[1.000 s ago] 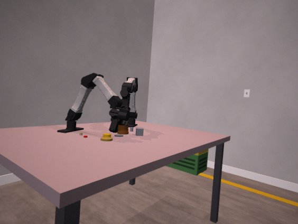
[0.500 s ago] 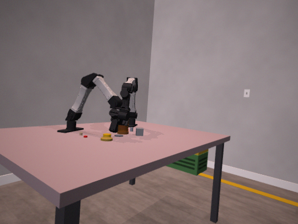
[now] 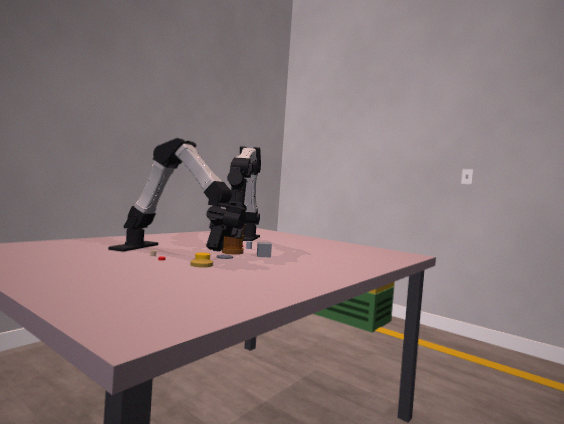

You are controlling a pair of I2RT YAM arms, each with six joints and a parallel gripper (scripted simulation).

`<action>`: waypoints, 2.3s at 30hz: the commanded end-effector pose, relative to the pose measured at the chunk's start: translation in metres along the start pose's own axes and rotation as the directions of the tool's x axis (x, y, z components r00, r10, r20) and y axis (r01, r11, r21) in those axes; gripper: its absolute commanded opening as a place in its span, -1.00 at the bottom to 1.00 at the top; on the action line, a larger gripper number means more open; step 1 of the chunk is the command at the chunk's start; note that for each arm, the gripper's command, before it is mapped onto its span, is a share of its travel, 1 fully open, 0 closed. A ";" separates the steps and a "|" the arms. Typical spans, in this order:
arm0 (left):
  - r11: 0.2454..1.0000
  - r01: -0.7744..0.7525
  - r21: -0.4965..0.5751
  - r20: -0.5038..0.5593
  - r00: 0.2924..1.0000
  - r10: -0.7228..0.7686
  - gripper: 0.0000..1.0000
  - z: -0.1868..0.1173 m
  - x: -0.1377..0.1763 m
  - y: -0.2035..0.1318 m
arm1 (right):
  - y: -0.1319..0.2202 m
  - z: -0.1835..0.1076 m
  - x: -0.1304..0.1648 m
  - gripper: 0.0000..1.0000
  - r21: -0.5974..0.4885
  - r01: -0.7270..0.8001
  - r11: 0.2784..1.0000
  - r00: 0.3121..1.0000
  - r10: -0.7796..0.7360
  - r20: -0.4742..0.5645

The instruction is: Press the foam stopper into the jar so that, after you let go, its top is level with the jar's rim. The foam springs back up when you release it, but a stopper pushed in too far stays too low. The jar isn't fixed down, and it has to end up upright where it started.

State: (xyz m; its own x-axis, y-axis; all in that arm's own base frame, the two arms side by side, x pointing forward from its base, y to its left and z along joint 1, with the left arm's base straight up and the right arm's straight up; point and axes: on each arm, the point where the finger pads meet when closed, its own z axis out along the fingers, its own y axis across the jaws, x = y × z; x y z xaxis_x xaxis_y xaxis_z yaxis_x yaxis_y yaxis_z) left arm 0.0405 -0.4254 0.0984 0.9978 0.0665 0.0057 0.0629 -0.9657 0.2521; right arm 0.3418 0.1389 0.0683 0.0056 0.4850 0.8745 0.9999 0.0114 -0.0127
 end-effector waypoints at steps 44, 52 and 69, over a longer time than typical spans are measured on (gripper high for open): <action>0.995 0.020 0.099 -0.016 1.000 -0.019 -1.00 0.054 0.008 -0.028 | 0.014 -0.006 0.009 0.28 -0.034 0.073 0.997 0.997 -0.073 -0.016; 0.996 0.009 0.089 -0.014 1.000 -0.008 -1.00 0.036 0.004 -0.024 | 0.014 -0.006 0.009 0.28 -0.034 0.073 0.997 0.997 -0.073 -0.016; 0.999 0.006 0.044 -0.015 1.000 -0.006 -1.00 0.001 0.005 0.000 | 0.014 -0.006 0.009 0.28 -0.034 0.073 0.997 0.997 -0.073 -0.016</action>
State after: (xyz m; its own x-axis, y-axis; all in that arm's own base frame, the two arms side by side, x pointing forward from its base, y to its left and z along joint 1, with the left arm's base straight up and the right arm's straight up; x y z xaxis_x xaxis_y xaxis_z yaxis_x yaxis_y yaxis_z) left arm 0.0409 -0.4254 0.1067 0.9977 0.0670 0.0070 0.0634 -0.9685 0.2406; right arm 0.3418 0.1389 0.0683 0.0055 0.4850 0.8745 0.9999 0.0114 -0.0127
